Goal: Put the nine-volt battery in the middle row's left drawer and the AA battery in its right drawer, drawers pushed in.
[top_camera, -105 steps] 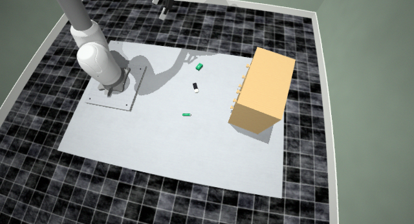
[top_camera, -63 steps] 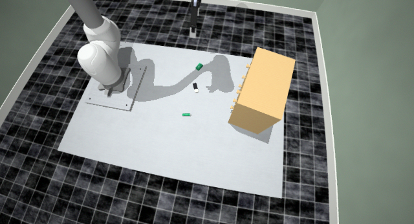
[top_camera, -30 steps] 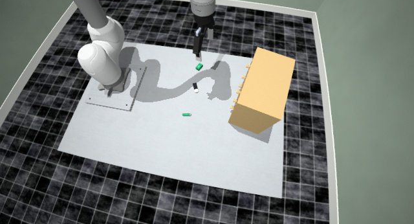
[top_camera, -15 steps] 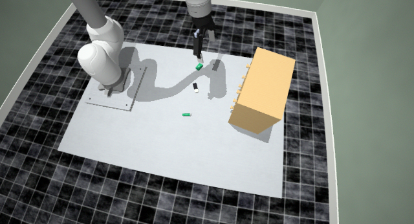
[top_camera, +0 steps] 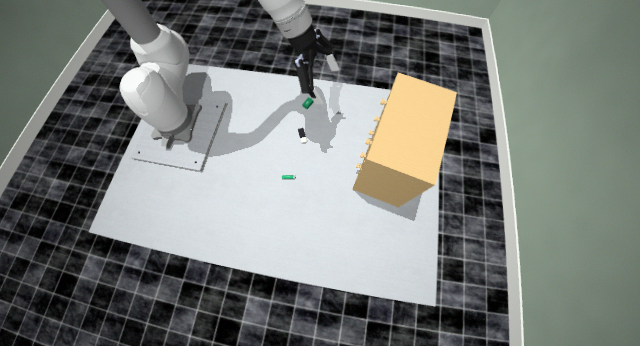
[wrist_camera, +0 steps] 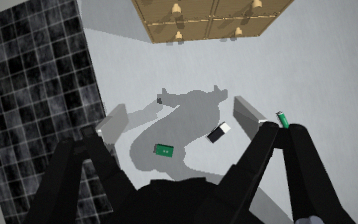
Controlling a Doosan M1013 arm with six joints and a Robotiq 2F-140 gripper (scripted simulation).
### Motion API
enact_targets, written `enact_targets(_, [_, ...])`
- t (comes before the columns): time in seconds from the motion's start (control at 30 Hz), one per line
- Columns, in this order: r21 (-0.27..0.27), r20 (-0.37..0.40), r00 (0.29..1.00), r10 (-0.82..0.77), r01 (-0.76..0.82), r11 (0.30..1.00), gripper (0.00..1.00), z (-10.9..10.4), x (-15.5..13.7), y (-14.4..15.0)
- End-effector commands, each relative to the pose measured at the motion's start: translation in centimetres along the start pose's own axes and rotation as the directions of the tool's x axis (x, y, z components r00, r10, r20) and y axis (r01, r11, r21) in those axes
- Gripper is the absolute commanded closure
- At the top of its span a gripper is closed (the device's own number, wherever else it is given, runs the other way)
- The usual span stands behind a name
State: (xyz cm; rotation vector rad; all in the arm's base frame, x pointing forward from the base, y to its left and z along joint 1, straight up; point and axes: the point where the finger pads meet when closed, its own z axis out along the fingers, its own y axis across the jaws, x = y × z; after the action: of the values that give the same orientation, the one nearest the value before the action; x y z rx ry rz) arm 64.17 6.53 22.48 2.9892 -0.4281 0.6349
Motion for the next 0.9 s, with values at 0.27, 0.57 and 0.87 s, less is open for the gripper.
enact_targets(0.27, [-0.01,-0.272,0.962,0.002,-0.005,1.0,0.0,3.0,1.2,0.2])
enact_targets(0.57, [-0.01,-0.362,0.932,0.001,-0.005,1.0,0.0,4.1,1.6,0.2])
enact_targets(0.87, [-0.011,-0.454,0.891,0.0,-0.005,1.0,0.0,5.2,2.0,0.2])
